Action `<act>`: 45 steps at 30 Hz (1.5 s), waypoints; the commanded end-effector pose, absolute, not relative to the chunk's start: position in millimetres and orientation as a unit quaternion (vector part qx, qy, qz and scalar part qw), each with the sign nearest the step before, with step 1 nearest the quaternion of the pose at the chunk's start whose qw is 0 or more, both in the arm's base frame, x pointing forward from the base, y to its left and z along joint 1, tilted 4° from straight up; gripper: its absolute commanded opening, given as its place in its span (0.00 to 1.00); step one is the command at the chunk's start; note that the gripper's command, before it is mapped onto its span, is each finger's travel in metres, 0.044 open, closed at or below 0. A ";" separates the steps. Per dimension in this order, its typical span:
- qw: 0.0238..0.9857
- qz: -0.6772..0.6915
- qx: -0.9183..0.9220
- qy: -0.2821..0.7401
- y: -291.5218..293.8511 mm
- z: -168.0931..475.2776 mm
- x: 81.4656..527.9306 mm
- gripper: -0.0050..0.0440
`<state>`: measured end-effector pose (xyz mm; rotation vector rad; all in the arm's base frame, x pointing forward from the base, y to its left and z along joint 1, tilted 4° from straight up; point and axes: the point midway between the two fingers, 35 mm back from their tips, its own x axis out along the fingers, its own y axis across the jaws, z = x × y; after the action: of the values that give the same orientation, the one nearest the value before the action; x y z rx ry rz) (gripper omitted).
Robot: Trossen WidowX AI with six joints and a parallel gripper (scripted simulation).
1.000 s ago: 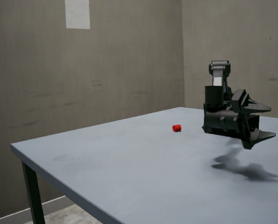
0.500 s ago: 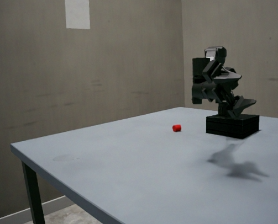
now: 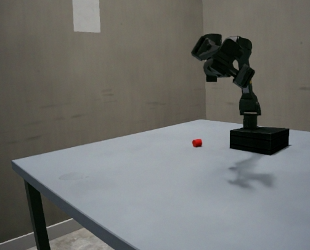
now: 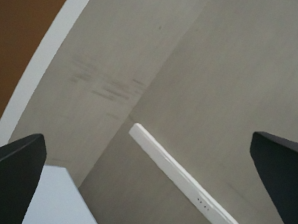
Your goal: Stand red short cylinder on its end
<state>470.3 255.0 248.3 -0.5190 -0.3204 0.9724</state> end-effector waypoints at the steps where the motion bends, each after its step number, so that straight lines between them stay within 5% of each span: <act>1: 0.884 0.392 -0.222 -0.122 208.9 292.1 455.6 1.00; 28: 1.000 -0.008 0.001 -0.017 -3.8 320.2 316.4 1.00; 35: 0.974 -0.086 -0.023 0.209 -59.4 231.7 358.5 1.00; 45: 0.890 -0.139 -0.021 0.433 -109.6 143.1 350.9 1.00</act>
<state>350.1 -87.9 171.5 -0.0419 0.7249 -0.2451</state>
